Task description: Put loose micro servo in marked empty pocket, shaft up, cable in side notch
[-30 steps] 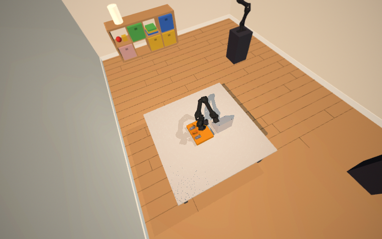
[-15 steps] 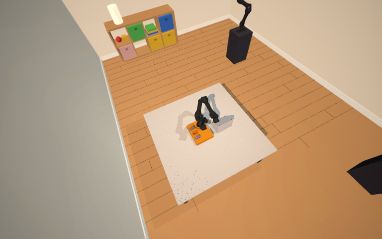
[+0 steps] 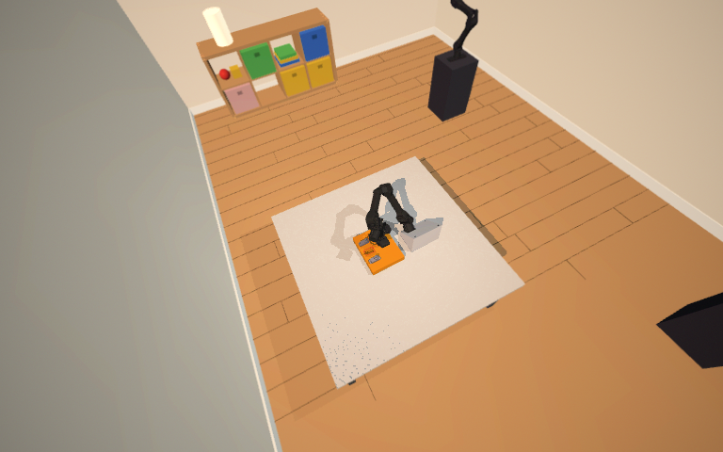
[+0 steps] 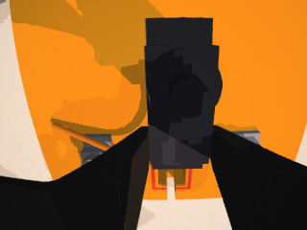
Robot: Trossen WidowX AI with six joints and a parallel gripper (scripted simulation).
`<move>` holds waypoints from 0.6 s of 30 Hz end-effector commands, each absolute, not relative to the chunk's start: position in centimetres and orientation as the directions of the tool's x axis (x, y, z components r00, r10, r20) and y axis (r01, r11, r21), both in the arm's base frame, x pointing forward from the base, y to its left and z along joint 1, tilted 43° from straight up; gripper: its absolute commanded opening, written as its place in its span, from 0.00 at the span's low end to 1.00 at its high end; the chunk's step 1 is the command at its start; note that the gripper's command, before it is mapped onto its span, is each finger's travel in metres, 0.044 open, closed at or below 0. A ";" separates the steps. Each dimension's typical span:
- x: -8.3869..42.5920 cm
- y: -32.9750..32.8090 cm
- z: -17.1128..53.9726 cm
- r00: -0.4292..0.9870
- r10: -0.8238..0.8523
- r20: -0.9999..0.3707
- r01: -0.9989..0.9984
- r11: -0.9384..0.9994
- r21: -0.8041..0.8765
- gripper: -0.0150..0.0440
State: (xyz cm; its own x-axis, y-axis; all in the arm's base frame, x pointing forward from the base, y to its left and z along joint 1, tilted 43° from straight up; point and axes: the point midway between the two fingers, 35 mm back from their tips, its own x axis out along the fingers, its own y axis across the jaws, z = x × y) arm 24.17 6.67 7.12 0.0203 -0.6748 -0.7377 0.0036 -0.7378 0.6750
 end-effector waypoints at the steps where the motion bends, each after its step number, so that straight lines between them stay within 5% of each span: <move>1: 26.0 6.8 7.3 0.030 -0.674 -0.738 0.004 -0.739 0.674 0.25; 18: 32.6 7.0 7.5 0.033 -0.673 -0.738 0.004 -0.739 0.674 0.25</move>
